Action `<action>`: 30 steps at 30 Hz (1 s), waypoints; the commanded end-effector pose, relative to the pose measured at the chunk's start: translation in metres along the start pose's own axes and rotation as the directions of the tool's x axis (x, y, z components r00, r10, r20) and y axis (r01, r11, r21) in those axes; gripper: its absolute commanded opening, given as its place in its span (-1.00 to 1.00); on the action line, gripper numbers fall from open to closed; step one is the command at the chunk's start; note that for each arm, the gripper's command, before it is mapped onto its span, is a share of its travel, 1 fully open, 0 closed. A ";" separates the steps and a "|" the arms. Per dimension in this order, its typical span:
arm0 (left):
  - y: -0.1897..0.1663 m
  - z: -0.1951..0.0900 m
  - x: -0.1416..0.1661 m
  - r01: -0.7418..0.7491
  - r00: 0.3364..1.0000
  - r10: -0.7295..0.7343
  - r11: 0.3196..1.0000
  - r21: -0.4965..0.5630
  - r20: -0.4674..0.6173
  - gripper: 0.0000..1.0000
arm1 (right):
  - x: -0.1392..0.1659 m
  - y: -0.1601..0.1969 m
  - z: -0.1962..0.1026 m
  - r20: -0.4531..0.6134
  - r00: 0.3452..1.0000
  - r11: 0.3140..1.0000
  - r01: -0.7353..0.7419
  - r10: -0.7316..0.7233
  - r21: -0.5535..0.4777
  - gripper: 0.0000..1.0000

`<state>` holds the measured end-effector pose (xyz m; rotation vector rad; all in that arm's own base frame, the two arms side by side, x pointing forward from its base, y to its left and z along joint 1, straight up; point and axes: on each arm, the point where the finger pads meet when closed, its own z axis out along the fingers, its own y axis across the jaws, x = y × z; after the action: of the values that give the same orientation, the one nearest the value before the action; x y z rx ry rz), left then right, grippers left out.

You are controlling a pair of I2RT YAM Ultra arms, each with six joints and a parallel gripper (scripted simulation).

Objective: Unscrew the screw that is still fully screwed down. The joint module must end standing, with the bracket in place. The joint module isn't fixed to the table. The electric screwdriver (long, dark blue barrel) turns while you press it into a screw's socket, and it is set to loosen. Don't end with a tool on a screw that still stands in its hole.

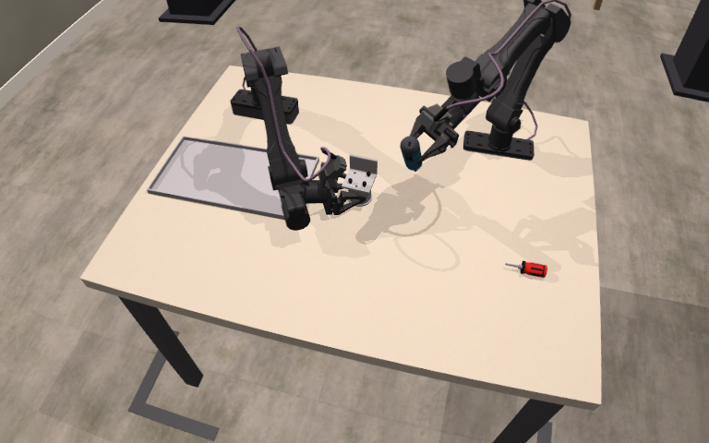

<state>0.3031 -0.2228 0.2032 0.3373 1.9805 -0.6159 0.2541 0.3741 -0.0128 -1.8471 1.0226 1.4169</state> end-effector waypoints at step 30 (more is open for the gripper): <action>0.070 0.000 -0.022 0.264 0.961 -0.275 0.940 -0.216 -0.021 -0.17 | -0.012 -0.005 0.002 0.031 0.999 1.000 0.026 -0.026 -0.008 0.17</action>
<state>0.3285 -0.1649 0.1681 0.0045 2.2280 -0.5296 0.2541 0.3741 -0.0128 -1.8471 1.0226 1.4169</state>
